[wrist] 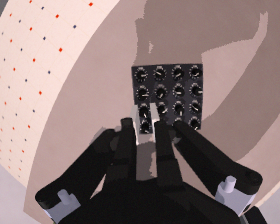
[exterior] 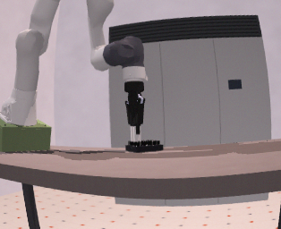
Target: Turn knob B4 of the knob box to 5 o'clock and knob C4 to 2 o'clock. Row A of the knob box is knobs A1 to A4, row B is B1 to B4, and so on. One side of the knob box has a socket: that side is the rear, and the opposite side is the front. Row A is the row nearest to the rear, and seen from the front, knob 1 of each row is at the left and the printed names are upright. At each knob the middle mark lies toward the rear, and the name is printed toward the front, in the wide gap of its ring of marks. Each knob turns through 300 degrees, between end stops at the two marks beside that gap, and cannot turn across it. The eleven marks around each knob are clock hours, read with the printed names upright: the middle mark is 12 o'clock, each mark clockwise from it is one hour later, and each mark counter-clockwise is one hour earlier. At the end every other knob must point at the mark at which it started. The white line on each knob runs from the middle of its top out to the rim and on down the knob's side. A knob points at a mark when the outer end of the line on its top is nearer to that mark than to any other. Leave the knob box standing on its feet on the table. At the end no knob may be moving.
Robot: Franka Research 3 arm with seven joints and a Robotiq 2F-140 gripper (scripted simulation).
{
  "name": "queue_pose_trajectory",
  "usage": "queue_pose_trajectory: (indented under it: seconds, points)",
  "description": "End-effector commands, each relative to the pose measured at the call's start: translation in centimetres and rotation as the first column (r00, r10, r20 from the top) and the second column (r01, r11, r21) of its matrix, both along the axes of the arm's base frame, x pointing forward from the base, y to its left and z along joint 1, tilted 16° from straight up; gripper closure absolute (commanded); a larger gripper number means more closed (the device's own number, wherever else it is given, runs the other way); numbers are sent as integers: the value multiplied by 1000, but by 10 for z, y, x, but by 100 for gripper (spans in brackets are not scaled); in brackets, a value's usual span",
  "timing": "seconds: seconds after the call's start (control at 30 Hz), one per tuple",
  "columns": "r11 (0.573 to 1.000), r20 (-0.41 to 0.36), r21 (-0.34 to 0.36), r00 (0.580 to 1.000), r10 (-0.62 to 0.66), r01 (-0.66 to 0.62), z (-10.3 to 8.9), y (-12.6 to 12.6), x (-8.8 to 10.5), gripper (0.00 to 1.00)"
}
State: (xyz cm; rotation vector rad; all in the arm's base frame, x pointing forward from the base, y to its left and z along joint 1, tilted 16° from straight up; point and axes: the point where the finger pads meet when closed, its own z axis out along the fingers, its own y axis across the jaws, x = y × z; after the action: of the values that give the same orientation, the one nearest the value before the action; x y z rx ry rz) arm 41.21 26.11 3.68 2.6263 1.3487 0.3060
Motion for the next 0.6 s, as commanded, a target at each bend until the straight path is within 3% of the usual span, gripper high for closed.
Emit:
queue_pose_trajectory:
  seconds: [0.0,0.57]
  points:
    - [1000,3,6,1000,-8,8,0,1,1,88]
    - [1000,3,6,1000,-8,8,0,1,1,88]
